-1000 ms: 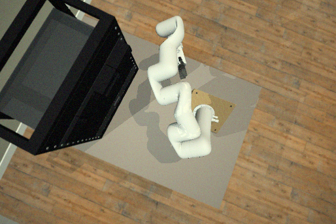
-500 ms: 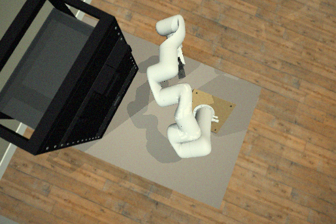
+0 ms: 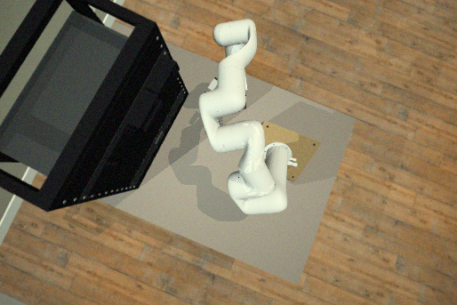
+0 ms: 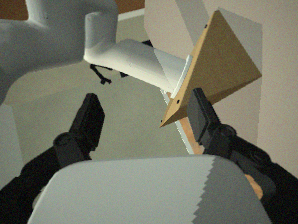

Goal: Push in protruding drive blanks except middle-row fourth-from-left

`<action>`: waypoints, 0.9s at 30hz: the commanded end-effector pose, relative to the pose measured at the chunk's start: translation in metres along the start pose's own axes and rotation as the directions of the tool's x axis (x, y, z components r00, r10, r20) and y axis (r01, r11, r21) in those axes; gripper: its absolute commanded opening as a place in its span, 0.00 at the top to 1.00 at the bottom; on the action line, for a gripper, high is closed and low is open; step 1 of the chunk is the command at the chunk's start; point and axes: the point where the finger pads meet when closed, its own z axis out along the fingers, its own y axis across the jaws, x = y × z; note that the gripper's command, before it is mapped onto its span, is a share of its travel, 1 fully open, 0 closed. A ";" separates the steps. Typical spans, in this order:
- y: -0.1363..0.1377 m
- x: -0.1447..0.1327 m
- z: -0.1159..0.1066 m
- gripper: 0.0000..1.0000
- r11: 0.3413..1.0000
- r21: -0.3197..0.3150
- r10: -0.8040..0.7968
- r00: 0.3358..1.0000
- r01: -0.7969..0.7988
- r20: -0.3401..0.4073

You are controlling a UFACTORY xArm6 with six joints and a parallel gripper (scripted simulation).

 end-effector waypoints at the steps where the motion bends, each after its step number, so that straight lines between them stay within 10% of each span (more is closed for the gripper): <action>1: -0.016 0.011 0.000 0.00 0.997 -0.077 0.021 0.998 -0.025 -0.056; 27: -0.119 0.081 0.013 0.00 0.901 -0.308 0.079 0.815 -0.305 -0.575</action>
